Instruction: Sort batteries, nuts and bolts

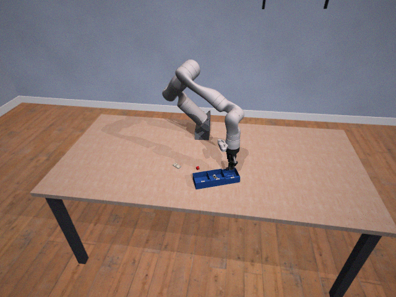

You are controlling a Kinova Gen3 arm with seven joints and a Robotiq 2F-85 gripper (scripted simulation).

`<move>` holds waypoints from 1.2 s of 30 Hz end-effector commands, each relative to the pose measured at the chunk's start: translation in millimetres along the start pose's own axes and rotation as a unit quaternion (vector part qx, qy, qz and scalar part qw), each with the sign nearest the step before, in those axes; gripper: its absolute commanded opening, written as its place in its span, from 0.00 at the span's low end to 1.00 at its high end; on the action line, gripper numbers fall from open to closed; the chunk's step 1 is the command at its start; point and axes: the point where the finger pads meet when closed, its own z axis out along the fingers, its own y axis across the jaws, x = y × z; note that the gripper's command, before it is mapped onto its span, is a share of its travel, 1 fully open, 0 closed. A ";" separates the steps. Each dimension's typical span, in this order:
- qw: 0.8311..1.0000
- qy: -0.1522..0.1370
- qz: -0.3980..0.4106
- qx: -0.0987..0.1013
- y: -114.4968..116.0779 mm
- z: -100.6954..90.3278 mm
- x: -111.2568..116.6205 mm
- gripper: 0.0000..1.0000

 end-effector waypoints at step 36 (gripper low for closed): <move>1.000 0.000 0.000 -0.001 1.0 38.0 0.4 0.29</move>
